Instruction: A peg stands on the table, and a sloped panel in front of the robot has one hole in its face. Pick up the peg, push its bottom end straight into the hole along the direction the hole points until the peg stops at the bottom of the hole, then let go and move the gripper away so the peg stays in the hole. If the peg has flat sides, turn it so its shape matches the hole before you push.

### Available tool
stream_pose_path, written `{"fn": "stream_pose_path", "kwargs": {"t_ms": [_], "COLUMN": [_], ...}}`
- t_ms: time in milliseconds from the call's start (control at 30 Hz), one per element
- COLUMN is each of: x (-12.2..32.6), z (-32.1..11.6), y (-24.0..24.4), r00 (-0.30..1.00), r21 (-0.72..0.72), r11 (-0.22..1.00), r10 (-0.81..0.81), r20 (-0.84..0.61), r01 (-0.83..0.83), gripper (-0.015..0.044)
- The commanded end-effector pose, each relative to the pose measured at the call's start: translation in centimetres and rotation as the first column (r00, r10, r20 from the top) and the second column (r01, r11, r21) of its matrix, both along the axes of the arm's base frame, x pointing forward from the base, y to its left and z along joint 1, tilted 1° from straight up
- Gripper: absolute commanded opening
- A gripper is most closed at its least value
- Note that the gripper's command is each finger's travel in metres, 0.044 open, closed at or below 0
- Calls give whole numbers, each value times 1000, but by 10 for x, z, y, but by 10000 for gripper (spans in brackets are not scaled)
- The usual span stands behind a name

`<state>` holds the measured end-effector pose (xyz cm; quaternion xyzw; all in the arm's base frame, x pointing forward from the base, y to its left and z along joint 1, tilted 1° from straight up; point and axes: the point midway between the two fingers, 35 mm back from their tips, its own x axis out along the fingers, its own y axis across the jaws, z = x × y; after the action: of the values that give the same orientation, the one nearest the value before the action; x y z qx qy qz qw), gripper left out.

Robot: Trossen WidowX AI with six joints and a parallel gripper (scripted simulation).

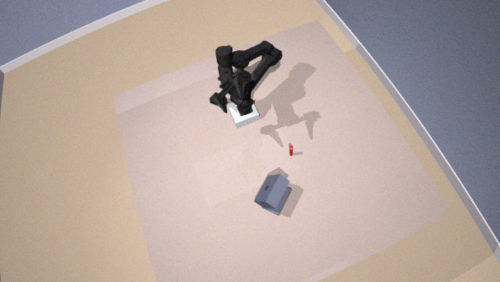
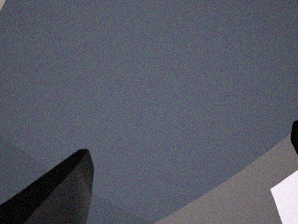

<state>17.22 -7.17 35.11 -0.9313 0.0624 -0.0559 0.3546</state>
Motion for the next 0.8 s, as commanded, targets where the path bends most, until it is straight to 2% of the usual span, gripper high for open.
{"fn": "stream_pose_path", "kwargs": {"t_ms": [0,333,767], "x": [7,28,57], "z": [1,-10,-31], "y": [-4,-11,-12], "r00": [1000,997,987], "r21": [156,499,823], "r11": [988,866,568], "r10": [20,68,117], "r20": [-3,-35,-106], "r01": [-19,-41,21], "gripper": [440,440,440]}}
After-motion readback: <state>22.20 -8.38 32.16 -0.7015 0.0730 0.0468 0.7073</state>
